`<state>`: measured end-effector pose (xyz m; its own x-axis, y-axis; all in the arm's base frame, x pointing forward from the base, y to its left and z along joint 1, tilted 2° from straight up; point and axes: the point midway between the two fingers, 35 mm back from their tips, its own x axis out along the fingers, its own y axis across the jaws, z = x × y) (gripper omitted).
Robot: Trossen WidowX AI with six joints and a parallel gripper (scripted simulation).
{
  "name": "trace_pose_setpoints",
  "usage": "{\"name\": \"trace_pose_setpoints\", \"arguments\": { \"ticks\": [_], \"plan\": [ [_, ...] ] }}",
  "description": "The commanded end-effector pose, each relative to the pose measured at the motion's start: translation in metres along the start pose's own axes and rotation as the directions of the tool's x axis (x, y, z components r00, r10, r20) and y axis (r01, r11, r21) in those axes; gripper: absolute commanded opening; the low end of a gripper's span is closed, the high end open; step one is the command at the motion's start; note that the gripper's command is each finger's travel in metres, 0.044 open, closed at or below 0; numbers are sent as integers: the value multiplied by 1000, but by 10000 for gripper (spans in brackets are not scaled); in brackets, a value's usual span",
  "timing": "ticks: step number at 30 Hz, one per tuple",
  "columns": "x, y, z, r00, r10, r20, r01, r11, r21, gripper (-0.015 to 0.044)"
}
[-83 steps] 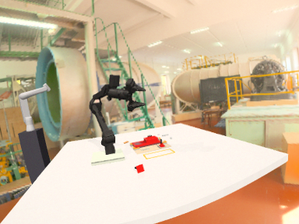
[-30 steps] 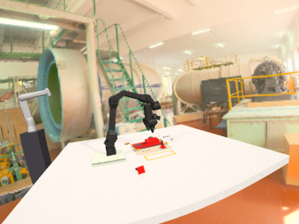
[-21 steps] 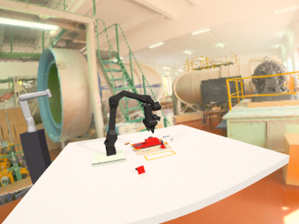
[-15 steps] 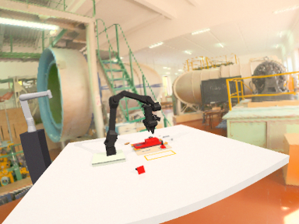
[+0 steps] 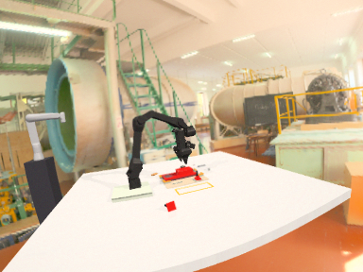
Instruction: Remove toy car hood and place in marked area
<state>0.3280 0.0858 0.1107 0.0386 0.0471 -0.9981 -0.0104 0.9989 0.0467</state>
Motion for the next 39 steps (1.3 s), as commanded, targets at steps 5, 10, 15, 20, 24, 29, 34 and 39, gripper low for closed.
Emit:
{"name": "trace_pose_setpoints", "arguments": {
  "ticks": [5, 10, 15, 20, 24, 29, 34, 39],
  "plan": [
    [10, -1, -1, 1000, -7, -12, 7, 1000, 4, 440],
    [13, -1, -1, 1000, -7, -12, 7, 1000, 4, 440],
    [16, 0, -1, 1000, -6, -12, 7, 1000, 4, 440],
    [20, 0, -2, 1000, -6, -12, 7, 1000, 4, 440],
    [23, 0, -2, 1000, -6, -12, 7, 1000, 4, 440],
    [26, 0, -2, 1000, -6, -12, 6, 1000, 4, 440],
    [29, 0, -2, 1000, -6, -12, 6, 1000, 4, 440],
    [33, 1, -3, 1000, -6, -12, 6, 1000, 4, 440]
  ]
}}
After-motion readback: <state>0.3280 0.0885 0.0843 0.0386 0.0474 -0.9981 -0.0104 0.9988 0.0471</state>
